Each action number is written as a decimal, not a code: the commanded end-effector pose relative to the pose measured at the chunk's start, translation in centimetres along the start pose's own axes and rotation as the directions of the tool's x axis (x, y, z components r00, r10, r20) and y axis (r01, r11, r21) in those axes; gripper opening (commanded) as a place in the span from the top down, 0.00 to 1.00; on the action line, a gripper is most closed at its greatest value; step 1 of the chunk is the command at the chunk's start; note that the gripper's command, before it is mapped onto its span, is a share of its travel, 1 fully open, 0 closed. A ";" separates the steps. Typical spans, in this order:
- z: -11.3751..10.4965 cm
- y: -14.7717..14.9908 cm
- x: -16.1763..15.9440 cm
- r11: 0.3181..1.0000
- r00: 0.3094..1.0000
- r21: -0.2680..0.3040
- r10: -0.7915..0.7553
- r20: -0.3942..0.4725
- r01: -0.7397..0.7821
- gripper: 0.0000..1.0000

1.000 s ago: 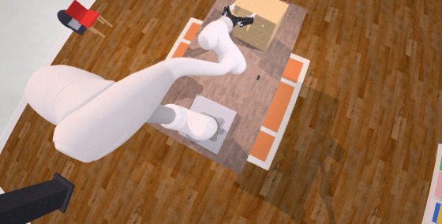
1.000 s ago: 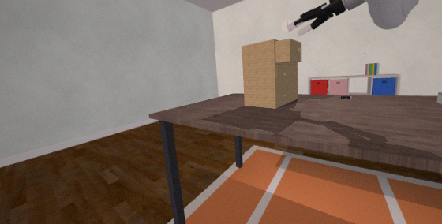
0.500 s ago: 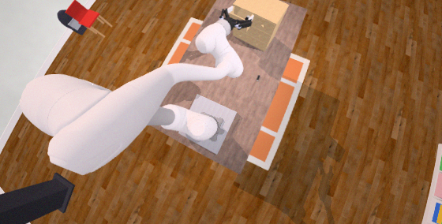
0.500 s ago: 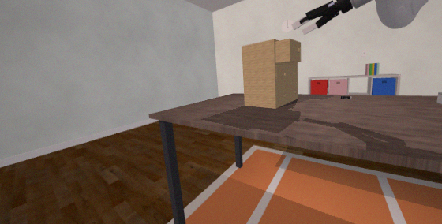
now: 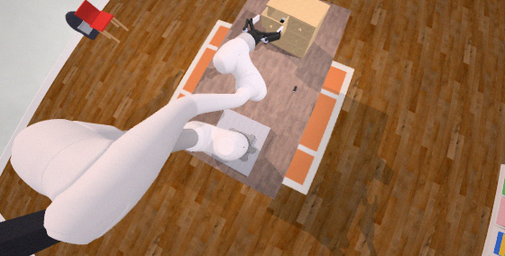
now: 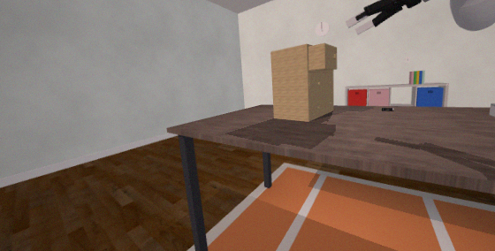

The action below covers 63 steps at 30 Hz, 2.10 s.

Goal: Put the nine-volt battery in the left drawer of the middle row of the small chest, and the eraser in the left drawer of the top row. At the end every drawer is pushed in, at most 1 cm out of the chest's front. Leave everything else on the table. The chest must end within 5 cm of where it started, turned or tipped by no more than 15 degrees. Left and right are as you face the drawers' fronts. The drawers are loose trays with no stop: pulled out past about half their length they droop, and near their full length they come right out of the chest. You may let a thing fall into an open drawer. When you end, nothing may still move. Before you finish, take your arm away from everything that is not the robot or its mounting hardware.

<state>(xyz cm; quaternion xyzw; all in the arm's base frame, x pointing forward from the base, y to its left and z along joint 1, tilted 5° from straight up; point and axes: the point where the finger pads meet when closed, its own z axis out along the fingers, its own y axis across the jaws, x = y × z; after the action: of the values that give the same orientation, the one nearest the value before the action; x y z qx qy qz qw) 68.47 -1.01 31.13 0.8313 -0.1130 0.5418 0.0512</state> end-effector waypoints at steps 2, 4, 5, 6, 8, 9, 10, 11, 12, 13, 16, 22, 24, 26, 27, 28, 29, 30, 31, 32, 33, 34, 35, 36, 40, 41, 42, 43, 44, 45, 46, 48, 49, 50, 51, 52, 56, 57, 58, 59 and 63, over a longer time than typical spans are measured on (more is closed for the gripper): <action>-2.5 0.0 -0.7 1.000 1.000 -0.002 0.000 0.001 0.000 0.00; -3.5 0.0 -1.0 1.000 1.000 -0.002 0.000 0.001 0.000 0.00; -4.0 0.0 -1.1 1.000 1.000 -0.002 0.000 0.001 0.000 0.00; -4.5 0.0 -1.3 1.000 1.000 -0.002 0.000 0.001 0.000 0.00; -5.3 0.0 -1.5 1.000 1.000 -0.002 0.000 0.001 0.000 0.00; -5.3 0.0 -1.5 1.000 1.000 -0.002 0.000 0.001 0.000 0.00; -5.3 0.0 -1.5 1.000 1.000 -0.002 0.000 0.001 0.000 0.00; -5.7 0.0 -1.7 1.000 1.000 -0.002 0.000 0.001 0.000 0.00; -6.1 0.0 -1.8 1.000 1.000 -0.002 0.000 0.001 0.000 0.00; -6.4 0.0 -1.9 1.000 1.000 -0.002 0.000 0.001 0.000 0.00; -7.1 0.0 -2.1 1.000 1.000 -0.002 0.000 0.001 0.000 0.00; -7.8 0.0 -2.3 1.000 1.000 -0.002 0.000 0.001 0.000 0.00; -7.9 0.0 -2.3 1.000 1.000 -0.002 0.000 0.001 0.000 0.00; -7.9 0.0 -2.3 1.000 1.000 -0.002 0.000 0.001 0.000 0.00; -7.9 0.0 -2.3 1.000 1.000 -0.002 0.000 0.001 0.000 0.00; -7.9 0.0 -2.3 1.000 1.000 -0.002 0.000 0.001 0.000 0.00; -7.9 0.0 -2.3 1.000 1.000 -0.002 0.000 0.001 0.000 0.00; -7.9 0.0 -2.3 1.000 1.000 -0.002 0.000 0.001 0.000 0.00; -7.9 0.0 -2.3 1.000 1.000 -0.002 0.000 0.002 0.000 0.00; -7.9 0.0 -2.3 1.000 1.000 -0.002 0.000 0.002 0.000 0.00; -7.9 0.0 -2.3 1.000 1.000 -0.002 0.000 0.002 0.000 0.00; -7.9 0.0 -2.3 1.000 1.000 -0.002 0.000 0.003 0.000 0.00; -7.9 0.0 -2.3 1.000 1.000 -0.002 0.000 0.004 0.000 0.00; -7.9 0.0 -2.3 1.000 1.000 -0.003 0.000 0.005 0.000 0.00; -7.9 0.0 -2.3 1.000 1.000 -0.004 0.000 0.012 0.001 0.00; -7.9 0.0 -2.3 1.000 1.000 -0.004 -0.001 0.015 0.001 0.00; -7.9 0.1 -2.3 1.000 1.000 -0.004 -0.001 0.018 0.001 0.00; -7.9 0.1 -2.3 1.000 1.000 -0.004 -0.001 0.018 0.001 0.00; -7.9 0.1 -2.3 1.000 1.000 -0.004 -0.001 0.018 0.001 0.00; -7.9 0.1 -2.3 1.000 1.000 -0.005 -0.001 0.022 0.001 0.00; -7.9 0.1 -2.3 1.000 1.000 -0.005 -0.001 0.025 0.001 0.00; -7.9 0.1 -2.2 1.000 0.999 -0.004 0.000 0.034 0.001 0.00; -7.9 0.0 -2.2 1.000 0.999 -0.004 0.000 0.039 0.001 0.00; -7.9 0.0 -2.2 1.000 0.999 -0.003 0.000 0.044 0.000 0.00; -7.9 0.0 -2.2 1.000 0.999 -0.002 0.000 0.049 0.000 0.00; -7.9 0.0 -2.2 1.000 0.999 -0.003 0.000 0.054 0.000 0.00; -8.0 0.1 -2.1 1.000 0.997 -0.005 0.000 0.079 0.001 0.00; -8.0 0.0 -2.1 1.000 0.996 -0.004 0.000 0.085 0.001 0.00; -8.0 0.0 -2.0 1.000 0.996 -0.003 0.000 0.092 0.000 0.00; -8.0 0.0 -2.0 1.000 0.995 -0.002 0.000 0.099 0.000 0.00; -8.0 0.0 -2.0 1.000 0.993 -0.004 0.000 0.114 0.001 0.00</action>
<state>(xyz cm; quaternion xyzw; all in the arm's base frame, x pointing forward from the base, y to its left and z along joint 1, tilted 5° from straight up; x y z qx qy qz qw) 60.60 0.97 32.54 0.8536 -0.1153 0.5060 0.0454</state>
